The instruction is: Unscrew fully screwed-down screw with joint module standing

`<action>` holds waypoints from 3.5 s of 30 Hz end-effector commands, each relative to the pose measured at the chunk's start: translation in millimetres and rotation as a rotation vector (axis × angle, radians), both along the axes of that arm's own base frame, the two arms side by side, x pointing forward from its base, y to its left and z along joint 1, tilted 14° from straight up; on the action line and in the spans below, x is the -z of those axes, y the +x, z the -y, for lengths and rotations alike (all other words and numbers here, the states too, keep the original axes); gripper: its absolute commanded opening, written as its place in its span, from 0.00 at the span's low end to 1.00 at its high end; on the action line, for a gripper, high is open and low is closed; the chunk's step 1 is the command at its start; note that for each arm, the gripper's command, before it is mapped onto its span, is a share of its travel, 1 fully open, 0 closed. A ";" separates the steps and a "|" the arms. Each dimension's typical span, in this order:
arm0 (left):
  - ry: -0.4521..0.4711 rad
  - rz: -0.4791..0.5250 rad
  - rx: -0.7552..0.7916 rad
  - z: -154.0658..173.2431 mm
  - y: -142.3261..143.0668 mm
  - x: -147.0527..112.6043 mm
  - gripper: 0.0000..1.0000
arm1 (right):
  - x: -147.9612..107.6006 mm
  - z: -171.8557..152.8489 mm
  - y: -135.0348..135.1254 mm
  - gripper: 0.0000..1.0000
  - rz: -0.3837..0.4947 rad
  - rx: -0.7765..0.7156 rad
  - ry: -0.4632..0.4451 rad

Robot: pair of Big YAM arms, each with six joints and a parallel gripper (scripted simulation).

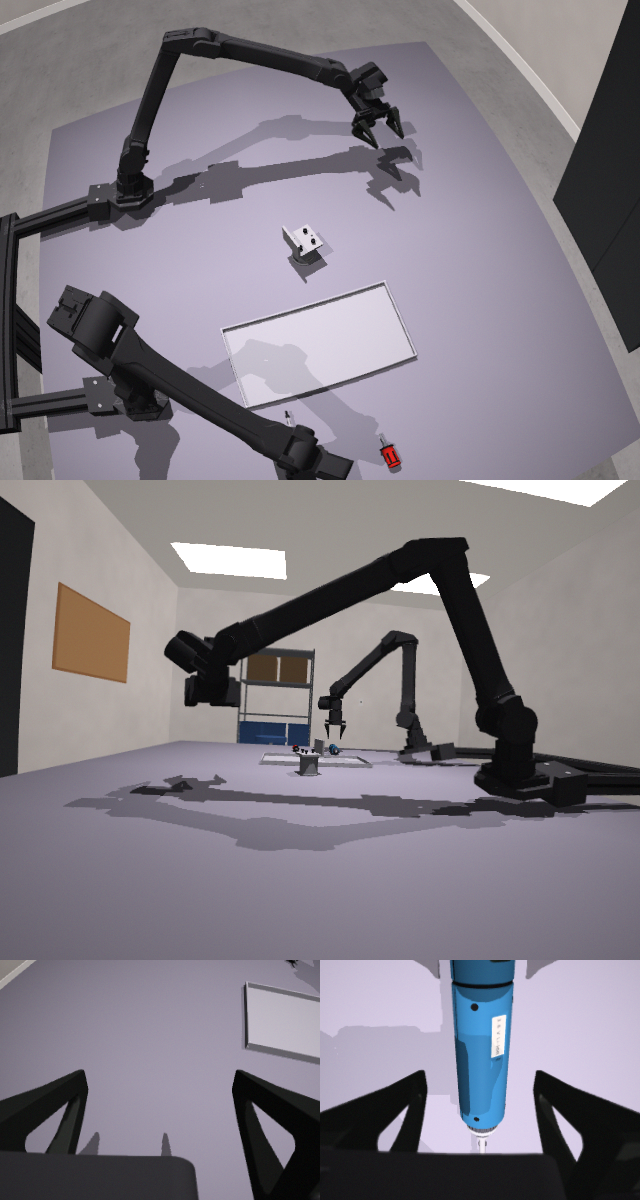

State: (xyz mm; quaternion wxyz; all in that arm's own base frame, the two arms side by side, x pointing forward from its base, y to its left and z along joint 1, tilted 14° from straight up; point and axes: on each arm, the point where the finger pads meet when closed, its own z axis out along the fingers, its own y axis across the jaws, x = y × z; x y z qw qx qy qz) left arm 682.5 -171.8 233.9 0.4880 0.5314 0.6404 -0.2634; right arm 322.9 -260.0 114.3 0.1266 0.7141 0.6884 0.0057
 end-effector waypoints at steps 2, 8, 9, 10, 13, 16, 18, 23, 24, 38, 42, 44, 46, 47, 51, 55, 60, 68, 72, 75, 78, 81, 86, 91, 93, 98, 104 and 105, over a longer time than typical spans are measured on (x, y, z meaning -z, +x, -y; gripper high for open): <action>-0.007 0.008 -0.032 -16.6 30.9 -15.0 0.86 | -12.3 4.7 7.4 0.65 0.020 -0.001 -0.015; -0.010 0.007 -0.076 -41.3 63.3 -22.0 0.86 | -12.3 4.7 7.4 0.65 0.020 -0.001 -0.015; -0.011 0.006 -0.083 -45.4 68.6 -23.2 0.86 | -12.3 4.7 7.4 0.65 0.020 -0.001 -0.015; -0.012 0.006 -0.090 -49.4 73.9 -24.4 0.86 | -12.3 4.7 7.4 0.65 0.020 -0.001 -0.015; -0.010 0.015 -0.078 -42.9 77.4 -25.7 0.86 | -12.3 4.7 7.4 0.65 0.020 -0.001 -0.015; -0.009 0.017 -0.062 -32.0 75.4 -25.7 0.86 | -12.3 4.7 7.4 0.65 0.020 -0.001 -0.015; -0.016 0.006 -0.109 -61.9 87.7 -27.3 0.86 | -12.3 4.7 7.4 0.65 0.020 -0.001 -0.015; -0.019 0.005 -0.147 -86.2 109.8 -31.3 0.86 | -12.3 4.7 7.4 0.65 0.020 -0.001 -0.015; -0.020 0.005 -0.154 -90.8 114.1 -32.1 0.86 | -12.3 4.7 7.4 0.65 0.020 -0.001 -0.015; -0.028 0.004 -0.217 -134.8 147.7 -37.6 0.86 | -12.3 4.7 7.4 0.65 0.020 -0.001 -0.015; -0.031 0.004 -0.246 -155.0 160.6 -39.4 0.86 | -12.3 4.7 7.4 0.65 0.020 -0.001 -0.015; -0.033 0.004 -0.260 -165.1 167.0 -40.3 0.86 | -12.3 4.7 7.4 0.65 0.020 -0.001 -0.015; -0.029 0.015 -0.261 -169.9 170.0 -40.8 0.86 | -12.3 4.7 7.4 0.65 0.020 -0.001 -0.015; -0.027 0.018 -0.259 -169.9 170.0 -40.8 0.86 | -12.3 4.7 7.4 0.65 0.020 -0.001 -0.015; -0.028 0.018 -0.231 -146.0 169.6 -40.9 0.86 | -12.3 4.7 7.4 0.65 0.020 -0.001 -0.015; -0.028 0.018 -0.231 -146.0 169.6 -40.9 0.86 | -12.3 4.7 7.4 0.65 0.020 -0.001 -0.015; -0.027 0.018 -0.259 -169.9 170.0 -40.9 0.86 | -12.3 4.7 7.4 0.65 0.020 -0.001 -0.015; -0.028 0.018 -0.243 -157.0 169.8 -40.9 0.86 | -12.3 4.7 7.4 0.65 0.020 -0.001 -0.015; -0.028 0.018 -0.244 -156.9 169.8 -40.8 0.86 | -12.3 4.7 7.4 0.65 0.020 -0.001 -0.015; -0.028 0.018 -0.244 -156.9 169.8 -40.8 0.86 | -12.3 4.7 7.4 0.65 0.020 -0.001 -0.015; -0.028 0.018 -0.244 -156.9 169.8 -40.8 0.86 | -12.3 4.7 7.4 0.65 0.020 -0.001 -0.015; -0.028 0.018 -0.244 -156.9 169.8 -40.8 0.86 | -12.3 4.7 7.4 0.65 0.020 -0.001 -0.015; -0.028 0.018 -0.244 -156.9 169.8 -40.8 0.86 | -4.0 -18.9 5.7 0.65 0.001 -0.087 0.013; -0.028 0.018 -0.244 -156.9 169.8 -40.8 0.86 | 9.1 -48.4 17.6 0.65 -0.014 -0.246 0.057; -0.028 0.018 -0.244 -156.9 169.8 -40.8 0.86 | 8.5 -56.3 28.6 0.65 -0.009 -0.310 0.065; -0.028 0.018 -0.244 -156.9 169.8 -40.8 0.86 | 15.4 -75.5 32.7 0.65 -0.016 -0.405 0.088; -0.028 0.018 -0.244 -156.9 169.8 -40.8 0.86 | 21.1 -96.3 33.2 0.65 -0.018 -0.500 0.114; -0.028 0.018 -0.244 -156.9 169.8 -40.8 0.86 | 21.9 -102.5 34.4 0.65 -0.016 -0.531 0.121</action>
